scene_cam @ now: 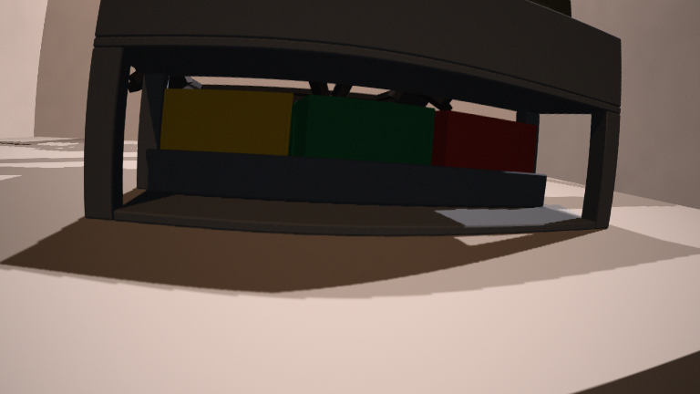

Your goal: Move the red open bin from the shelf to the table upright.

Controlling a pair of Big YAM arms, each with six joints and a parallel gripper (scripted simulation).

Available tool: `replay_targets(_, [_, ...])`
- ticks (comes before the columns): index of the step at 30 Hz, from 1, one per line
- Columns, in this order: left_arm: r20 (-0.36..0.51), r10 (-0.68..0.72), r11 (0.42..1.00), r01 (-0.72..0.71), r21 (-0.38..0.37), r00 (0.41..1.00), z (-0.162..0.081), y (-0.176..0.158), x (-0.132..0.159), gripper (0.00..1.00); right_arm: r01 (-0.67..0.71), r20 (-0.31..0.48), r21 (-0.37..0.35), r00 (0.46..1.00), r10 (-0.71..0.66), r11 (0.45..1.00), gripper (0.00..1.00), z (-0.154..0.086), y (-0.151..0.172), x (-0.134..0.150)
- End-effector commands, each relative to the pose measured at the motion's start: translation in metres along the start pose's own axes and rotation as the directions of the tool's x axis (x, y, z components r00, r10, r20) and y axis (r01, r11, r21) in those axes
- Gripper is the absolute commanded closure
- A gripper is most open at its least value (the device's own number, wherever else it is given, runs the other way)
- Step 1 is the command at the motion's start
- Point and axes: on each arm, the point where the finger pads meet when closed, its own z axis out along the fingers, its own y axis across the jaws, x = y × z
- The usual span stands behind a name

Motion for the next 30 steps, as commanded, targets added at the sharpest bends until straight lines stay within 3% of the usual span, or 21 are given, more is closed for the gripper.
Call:
replay_targets(1, [-0.006,-0.002,1.000,0.002,0.008,1.000,0.013,0.002,0.004,0.57,0.000,0.048,0.011,0.999,-0.001,1.000,0.00,-0.009,-0.004,-0.017])
replay_targets(27, [-0.003,-0.005,1.000,0.005,0.004,1.000,0.025,0.005,0.003,0.57,0.000,0.048,0.011,0.999,-0.001,1.000,0.00,-0.009,-0.004,-0.017])
replay_targets(30, [0.001,-0.009,1.000,0.009,-0.001,1.000,0.018,0.009,0.006,0.57,0.000,0.048,0.011,0.999,-0.001,1.000,0.00,-0.009,-0.004,-0.017])
